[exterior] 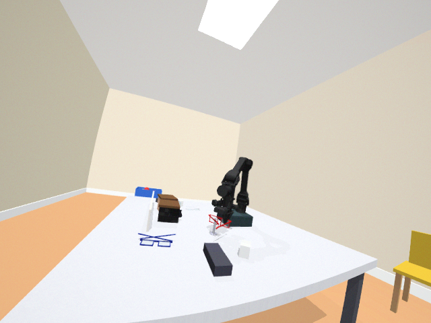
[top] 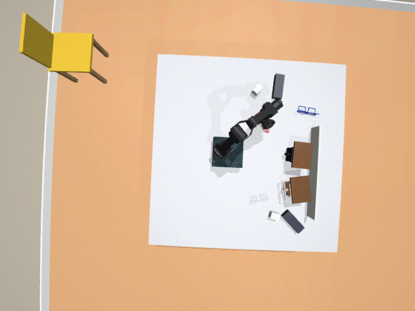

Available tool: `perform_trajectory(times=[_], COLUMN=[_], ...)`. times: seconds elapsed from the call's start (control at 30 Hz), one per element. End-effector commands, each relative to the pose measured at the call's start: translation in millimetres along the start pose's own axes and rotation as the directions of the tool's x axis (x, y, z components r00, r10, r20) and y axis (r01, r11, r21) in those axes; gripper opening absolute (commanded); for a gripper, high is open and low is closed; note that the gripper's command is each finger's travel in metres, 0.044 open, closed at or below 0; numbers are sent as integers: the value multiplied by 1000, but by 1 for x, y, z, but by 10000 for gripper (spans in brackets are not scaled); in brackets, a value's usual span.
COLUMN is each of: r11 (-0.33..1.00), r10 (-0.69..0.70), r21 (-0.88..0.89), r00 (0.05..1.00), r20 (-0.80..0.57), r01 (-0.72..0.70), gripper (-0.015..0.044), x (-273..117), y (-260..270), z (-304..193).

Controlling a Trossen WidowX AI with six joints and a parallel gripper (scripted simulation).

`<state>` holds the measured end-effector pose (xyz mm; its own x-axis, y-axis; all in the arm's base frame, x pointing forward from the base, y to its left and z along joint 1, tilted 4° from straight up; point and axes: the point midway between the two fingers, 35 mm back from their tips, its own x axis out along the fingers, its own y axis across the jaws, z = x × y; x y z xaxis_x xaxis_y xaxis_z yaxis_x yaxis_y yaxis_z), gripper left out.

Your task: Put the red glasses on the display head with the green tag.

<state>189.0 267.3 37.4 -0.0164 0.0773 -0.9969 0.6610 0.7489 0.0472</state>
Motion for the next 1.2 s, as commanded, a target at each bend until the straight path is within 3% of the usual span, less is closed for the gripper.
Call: perform_trajectory(times=[0.0, 1.17], r11=[1000, 1000], r10=[5, 3], r21=[4, 4], r00=[1000, 1000], r20=[-1, -3], r01=[-5, -3], gripper=[0, 0], x=[3, 3], y=[0, -21], z=[-1, -18])
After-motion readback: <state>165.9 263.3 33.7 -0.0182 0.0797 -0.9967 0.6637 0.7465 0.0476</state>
